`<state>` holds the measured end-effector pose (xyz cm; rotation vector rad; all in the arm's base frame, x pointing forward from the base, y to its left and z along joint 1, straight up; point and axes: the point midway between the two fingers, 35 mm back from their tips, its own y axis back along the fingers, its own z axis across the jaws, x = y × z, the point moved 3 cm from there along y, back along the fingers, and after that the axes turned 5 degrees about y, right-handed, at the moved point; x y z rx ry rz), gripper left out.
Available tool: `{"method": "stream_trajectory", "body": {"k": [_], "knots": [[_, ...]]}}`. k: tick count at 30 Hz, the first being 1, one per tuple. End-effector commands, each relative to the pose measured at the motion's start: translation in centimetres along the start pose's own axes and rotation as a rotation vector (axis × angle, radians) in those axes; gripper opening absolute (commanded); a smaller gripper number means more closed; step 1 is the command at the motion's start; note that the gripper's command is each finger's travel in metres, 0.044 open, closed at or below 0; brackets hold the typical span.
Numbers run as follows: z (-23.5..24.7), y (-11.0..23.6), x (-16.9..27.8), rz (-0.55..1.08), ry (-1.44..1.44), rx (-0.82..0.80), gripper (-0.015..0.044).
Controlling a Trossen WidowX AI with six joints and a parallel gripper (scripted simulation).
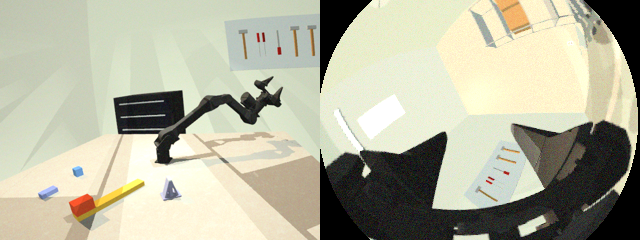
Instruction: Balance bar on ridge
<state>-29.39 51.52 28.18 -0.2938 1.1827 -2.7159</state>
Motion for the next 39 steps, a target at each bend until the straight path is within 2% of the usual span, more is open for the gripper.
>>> {"method": "stream_trajectory", "body": {"k": [1, 3, 4, 10, 20, 39], "knots": [[0.0, -0.1, -0.1, -0.001, 0.003, 0.0, 0.0374], [0.4, -0.6, -1.1, -0.011, 0.027, 0.004, 0.0321], [0.6, -1.1, -1.8, -0.018, 0.045, 0.006, 0.0315], [0.4, -2.6, -5.3, -0.043, 0.205, 0.052, 0.0315], [0.7, -5.0, -13.6, -0.101, 0.521, 0.138, 0.0315], [0.6, -5.6, -30.3, -0.091, 1.277, 0.517, 0.0315]]}}
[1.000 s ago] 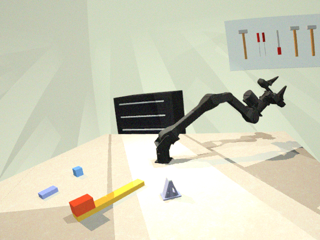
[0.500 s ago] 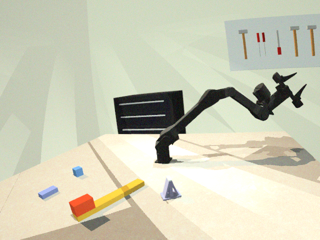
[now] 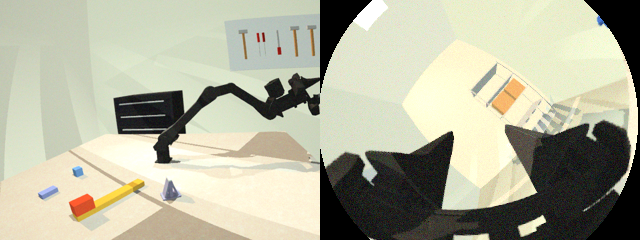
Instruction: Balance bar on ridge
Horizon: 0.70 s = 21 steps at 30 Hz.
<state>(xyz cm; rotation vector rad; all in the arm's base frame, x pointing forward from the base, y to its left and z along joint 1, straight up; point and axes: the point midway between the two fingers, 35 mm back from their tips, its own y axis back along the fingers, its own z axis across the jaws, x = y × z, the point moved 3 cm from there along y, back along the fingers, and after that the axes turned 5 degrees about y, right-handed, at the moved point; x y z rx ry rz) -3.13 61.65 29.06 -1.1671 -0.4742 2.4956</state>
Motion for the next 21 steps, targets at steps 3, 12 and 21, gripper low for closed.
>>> {"method": "stream_trajectory", "body": {"k": [3, 12, 21], "knots": [[-4.3, -1.0, -3.2, 0.033, 0.234, 0.094, 0.0315], [-10.8, -1.4, -7.9, 0.102, 0.541, 0.237, 0.0315], [-17.5, -0.3, -12.6, 0.241, 0.856, 0.379, 0.0315]]}}
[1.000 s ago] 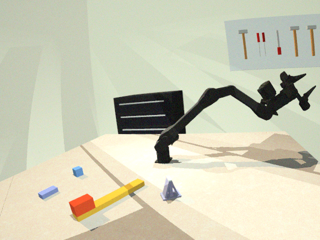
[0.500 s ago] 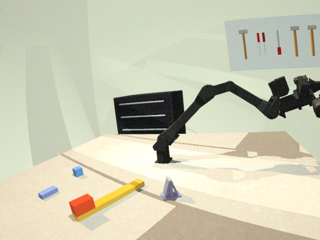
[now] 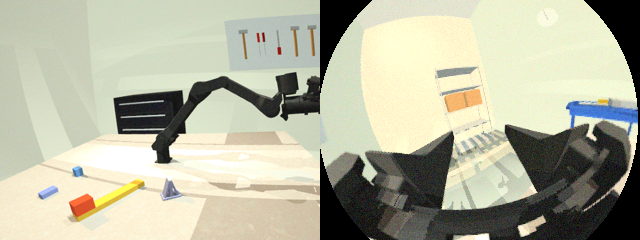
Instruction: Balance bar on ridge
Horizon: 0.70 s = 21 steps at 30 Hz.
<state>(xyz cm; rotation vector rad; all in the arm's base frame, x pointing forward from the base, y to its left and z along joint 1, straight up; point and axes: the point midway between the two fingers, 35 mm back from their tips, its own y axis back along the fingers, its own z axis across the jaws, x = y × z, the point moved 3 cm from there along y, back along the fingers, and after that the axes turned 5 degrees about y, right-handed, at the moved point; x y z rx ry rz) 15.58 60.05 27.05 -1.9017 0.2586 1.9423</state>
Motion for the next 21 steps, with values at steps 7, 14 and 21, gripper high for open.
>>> {"method": "stream_trajectory", "body": {"k": [7, 14, 21], "knots": [[-9.1, 0.0, 0.7, 0.173, 0.345, 0.105, 0.0315], [-15.4, 1.0, 1.4, 0.319, 0.558, 0.153, 0.0315], [-21.4, 2.9, 1.9, 0.478, 0.752, 0.172, 0.0315]]}}
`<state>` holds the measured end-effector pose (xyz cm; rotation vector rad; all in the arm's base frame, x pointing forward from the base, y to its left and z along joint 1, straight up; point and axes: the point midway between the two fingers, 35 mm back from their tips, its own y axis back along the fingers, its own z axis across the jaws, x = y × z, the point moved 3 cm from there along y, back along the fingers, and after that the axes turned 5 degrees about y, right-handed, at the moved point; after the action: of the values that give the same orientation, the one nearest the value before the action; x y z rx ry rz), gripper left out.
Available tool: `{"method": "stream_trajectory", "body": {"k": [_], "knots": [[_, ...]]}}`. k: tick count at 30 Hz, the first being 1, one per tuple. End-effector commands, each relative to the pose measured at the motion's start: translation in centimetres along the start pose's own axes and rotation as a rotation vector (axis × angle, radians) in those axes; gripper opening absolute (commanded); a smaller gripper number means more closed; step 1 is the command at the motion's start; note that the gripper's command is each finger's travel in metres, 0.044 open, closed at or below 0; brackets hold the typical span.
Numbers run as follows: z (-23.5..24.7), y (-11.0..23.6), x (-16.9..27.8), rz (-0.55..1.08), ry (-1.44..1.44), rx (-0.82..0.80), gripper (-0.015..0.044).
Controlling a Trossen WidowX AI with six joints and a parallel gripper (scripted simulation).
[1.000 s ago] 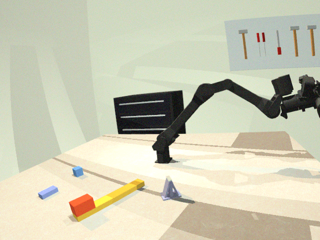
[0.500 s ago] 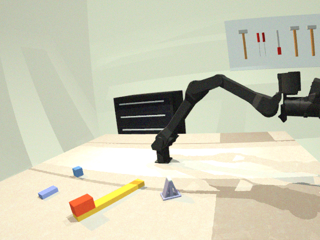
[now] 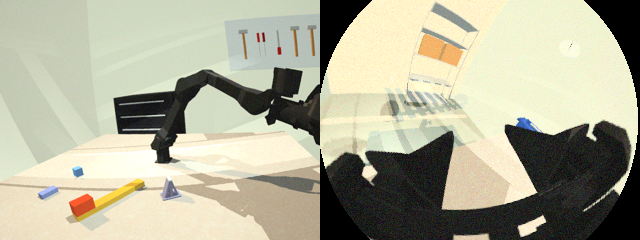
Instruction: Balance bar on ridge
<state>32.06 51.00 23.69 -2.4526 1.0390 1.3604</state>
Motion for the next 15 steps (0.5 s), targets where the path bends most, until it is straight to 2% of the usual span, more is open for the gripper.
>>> {"method": "stream_trajectory", "body": {"k": [1, 15], "knots": [[-2.7, 0.3, 2.4, 0.079, 0.121, -0.003, 0.0315], [-10.5, 2.8, 11.4, 0.36, 0.491, -0.095, 0.0315]]}}
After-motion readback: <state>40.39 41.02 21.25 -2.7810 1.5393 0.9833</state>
